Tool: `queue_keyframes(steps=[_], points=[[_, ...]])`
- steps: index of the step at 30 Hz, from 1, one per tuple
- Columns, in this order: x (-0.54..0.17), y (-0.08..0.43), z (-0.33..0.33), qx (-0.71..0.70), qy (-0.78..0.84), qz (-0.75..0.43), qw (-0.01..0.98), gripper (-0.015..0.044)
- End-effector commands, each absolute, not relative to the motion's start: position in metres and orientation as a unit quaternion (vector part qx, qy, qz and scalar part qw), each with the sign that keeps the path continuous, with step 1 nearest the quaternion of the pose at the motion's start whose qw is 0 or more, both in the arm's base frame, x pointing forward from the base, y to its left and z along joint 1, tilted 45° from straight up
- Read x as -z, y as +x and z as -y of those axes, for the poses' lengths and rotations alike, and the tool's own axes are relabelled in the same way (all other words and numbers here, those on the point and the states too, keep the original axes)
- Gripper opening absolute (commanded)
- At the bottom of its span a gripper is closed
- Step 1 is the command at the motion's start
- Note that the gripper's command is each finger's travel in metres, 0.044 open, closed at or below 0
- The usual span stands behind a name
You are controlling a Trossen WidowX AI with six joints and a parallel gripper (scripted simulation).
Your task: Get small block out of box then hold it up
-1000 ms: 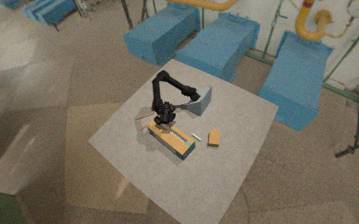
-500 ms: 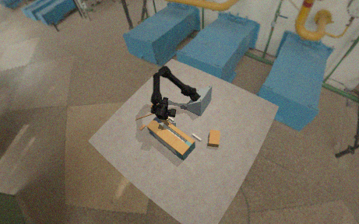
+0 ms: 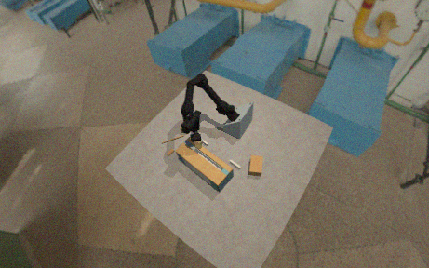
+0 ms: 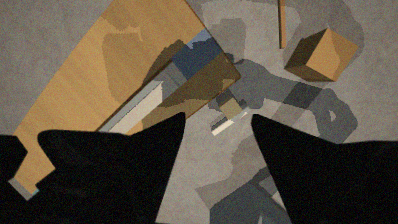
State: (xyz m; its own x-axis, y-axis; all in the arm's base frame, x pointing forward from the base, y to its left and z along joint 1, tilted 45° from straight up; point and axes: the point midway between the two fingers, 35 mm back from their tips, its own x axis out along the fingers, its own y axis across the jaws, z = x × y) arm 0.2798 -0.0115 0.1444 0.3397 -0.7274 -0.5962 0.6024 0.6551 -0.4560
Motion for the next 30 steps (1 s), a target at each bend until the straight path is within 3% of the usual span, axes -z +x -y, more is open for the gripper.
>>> queue_keyframes(steps=[1,9,19,30], points=[[-0.144,0.262,0.020,0.510,0.361,-0.176,0.761,0.0285],[-0.150,0.256,0.026,0.507,0.609,-0.010,0.610,0.0285],[-0.157,0.250,0.031,0.438,0.816,0.163,0.340,0.0285],[-0.157,0.250,0.031,0.437,0.818,0.165,0.336,0.0285]])
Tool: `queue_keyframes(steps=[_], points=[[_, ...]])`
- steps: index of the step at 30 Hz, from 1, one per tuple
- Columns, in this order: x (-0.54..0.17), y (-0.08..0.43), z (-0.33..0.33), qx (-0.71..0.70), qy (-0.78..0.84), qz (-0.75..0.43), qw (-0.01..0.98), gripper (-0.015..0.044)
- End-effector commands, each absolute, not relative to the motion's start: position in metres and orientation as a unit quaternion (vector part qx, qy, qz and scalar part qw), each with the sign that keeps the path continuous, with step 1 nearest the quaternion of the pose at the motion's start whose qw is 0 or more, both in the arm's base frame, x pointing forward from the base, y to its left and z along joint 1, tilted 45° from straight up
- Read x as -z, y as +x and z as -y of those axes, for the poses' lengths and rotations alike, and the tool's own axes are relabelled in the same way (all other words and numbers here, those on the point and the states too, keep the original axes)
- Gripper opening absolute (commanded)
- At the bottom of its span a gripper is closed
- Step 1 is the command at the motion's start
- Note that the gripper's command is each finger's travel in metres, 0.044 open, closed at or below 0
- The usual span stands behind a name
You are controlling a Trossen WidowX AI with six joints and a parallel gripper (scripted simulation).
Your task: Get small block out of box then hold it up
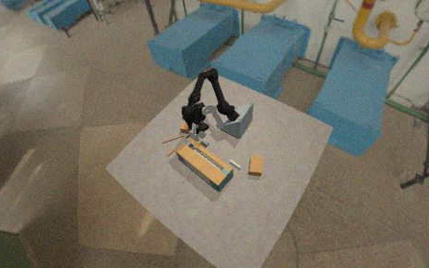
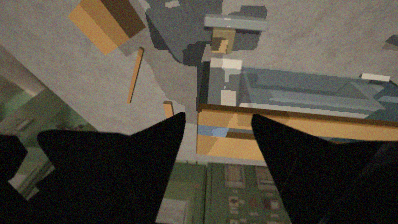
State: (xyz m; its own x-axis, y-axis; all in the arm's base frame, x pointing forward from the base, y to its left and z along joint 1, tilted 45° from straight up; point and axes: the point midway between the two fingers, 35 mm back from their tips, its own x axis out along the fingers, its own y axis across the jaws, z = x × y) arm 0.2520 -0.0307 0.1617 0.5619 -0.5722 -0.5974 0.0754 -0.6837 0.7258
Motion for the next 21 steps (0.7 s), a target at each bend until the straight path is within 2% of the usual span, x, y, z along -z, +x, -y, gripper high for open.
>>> queue_keyframes(steps=[1,5,12,21], points=[[-0.157,0.250,0.031,0.437,0.818,0.165,0.336,0.0285],[-0.151,0.252,0.035,0.438,0.818,0.165,0.334,0.0285],[-0.093,0.263,0.089,0.437,0.818,0.166,0.336,0.0285],[-0.085,0.265,0.098,0.436,0.818,0.167,0.337,0.0285]])
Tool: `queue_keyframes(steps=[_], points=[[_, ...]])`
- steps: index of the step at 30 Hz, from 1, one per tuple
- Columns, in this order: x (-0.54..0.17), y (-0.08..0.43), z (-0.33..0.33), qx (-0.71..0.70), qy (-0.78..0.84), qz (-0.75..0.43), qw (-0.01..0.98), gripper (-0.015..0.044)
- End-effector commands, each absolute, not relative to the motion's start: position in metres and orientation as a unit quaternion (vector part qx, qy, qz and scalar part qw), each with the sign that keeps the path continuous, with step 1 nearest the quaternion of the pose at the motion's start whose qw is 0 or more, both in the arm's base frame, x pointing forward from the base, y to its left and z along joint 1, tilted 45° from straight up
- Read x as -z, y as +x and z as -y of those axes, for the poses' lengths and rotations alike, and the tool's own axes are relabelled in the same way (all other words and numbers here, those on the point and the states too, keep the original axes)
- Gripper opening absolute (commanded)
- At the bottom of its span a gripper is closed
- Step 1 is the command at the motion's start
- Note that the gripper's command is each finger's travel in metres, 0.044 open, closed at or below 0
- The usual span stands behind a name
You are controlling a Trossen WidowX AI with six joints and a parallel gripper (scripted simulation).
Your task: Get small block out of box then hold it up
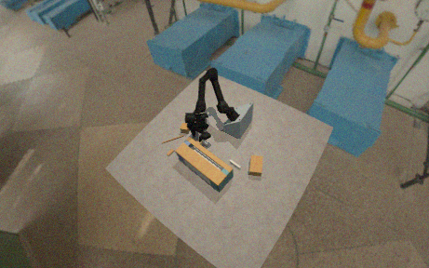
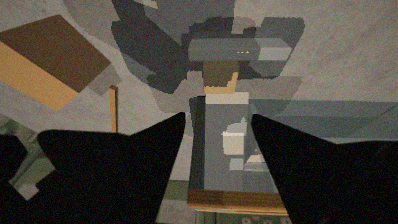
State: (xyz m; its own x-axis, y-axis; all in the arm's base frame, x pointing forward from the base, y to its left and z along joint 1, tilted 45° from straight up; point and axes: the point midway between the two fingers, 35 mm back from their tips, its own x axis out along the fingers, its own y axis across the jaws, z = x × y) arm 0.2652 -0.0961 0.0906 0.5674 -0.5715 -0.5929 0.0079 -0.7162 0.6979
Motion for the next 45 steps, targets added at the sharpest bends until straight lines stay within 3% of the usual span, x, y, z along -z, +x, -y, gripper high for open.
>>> queue_keyframes(steps=[1,36,43,45], points=[[-0.084,0.265,0.099,0.436,0.818,0.167,0.337,0.0285],[-0.046,0.276,0.135,0.435,0.817,0.167,0.339,0.0285],[-0.046,0.276,0.135,0.435,0.817,0.167,0.339,0.0101],[-0.046,0.276,0.135,0.435,0.817,0.167,0.339,0.0088]])
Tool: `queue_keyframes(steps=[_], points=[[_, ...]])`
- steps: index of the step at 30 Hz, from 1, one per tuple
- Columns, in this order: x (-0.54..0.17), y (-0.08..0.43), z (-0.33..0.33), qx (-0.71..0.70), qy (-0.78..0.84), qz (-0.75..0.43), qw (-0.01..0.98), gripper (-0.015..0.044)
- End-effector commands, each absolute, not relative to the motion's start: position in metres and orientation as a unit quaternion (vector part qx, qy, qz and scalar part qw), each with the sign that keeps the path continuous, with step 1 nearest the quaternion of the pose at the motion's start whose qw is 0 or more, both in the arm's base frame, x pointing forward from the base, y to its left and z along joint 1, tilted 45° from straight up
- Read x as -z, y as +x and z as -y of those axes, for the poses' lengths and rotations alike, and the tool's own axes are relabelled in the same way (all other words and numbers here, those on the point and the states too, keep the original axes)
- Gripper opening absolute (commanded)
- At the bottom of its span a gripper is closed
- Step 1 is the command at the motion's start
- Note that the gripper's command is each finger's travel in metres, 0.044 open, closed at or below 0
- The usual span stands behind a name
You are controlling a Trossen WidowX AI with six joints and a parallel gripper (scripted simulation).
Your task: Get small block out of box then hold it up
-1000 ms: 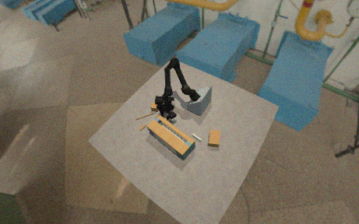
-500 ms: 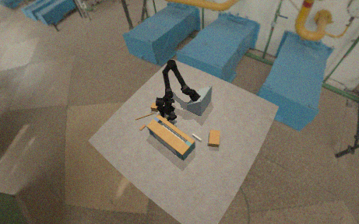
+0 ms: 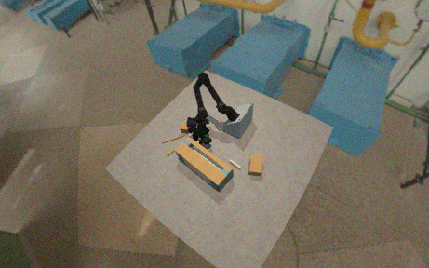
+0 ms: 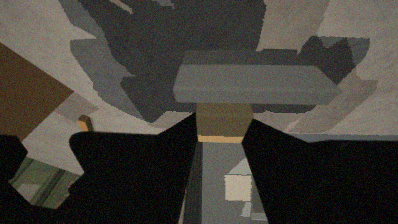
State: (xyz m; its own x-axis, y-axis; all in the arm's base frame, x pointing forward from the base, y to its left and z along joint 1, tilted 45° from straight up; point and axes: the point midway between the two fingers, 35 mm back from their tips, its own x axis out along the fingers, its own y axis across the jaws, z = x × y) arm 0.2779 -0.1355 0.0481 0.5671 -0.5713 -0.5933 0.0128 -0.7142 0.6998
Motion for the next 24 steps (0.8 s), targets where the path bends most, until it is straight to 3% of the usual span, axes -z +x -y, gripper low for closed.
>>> queue_keyframes(steps=[1,4,24], points=[[-0.046,0.276,0.135,0.435,0.817,0.167,0.339,0.0081],[-0.047,0.277,0.131,0.432,0.820,0.151,0.344,0.0003],[-0.092,0.267,0.093,0.433,0.818,0.169,0.339,0.0000]])
